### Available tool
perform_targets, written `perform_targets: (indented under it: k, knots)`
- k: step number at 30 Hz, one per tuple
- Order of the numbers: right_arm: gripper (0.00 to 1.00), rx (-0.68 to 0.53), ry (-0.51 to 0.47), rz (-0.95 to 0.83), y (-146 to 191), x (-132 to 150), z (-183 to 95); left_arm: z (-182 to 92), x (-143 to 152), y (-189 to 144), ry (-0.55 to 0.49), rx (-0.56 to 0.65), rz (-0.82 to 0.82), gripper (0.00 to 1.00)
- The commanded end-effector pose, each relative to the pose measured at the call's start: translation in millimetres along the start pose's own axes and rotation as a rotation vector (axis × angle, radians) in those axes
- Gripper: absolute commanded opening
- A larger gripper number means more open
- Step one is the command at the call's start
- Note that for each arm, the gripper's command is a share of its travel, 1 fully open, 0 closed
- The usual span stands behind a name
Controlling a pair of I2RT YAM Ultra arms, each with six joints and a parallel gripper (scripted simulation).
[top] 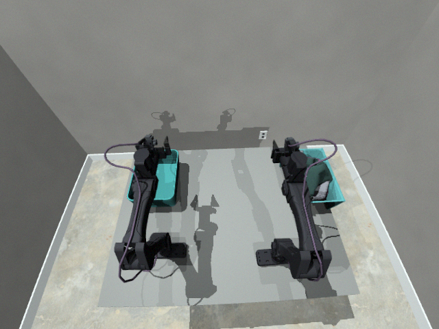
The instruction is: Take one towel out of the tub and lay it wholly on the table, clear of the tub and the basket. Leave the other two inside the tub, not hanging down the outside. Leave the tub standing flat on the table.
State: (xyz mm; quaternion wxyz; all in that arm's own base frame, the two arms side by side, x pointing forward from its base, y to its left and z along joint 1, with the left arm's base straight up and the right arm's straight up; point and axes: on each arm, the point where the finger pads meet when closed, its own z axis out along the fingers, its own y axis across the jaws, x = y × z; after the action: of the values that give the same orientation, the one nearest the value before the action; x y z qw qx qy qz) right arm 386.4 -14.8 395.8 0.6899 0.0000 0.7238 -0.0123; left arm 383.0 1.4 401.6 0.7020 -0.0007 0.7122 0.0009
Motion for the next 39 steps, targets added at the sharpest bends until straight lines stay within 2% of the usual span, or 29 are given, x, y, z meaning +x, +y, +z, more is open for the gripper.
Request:
perform_targets:
  k: [1,16,18,33,35,39]
  knots:
    - [0.65,-0.012,0.048,-0.040,-7,2,1,-2,-6,0,-0.014,0.002,0.000,1.00]
    - [0.65,0.008,0.477,-0.289,-110,74,16,-2,-6,0,-0.014,0.002,0.000,1.00]
    - [0.65,0.008,0.477,-0.289,-110,74,16,-2,-6,0,-0.014,0.002,0.000,1.00]
    - [0.65,0.043,0.917,-0.543,-215,146,30,-2,-6,0,-0.014,0.002,0.000,1.00]
    - [0.65,0.043,0.917,-0.543,-215,146,30,-2,-6,0,-0.014,0.002,0.000,1.00]
    - [0.65,0.048,1.033,-0.610,-242,165,33,-2,-6,0,-0.014,0.002,0.000,1.00]
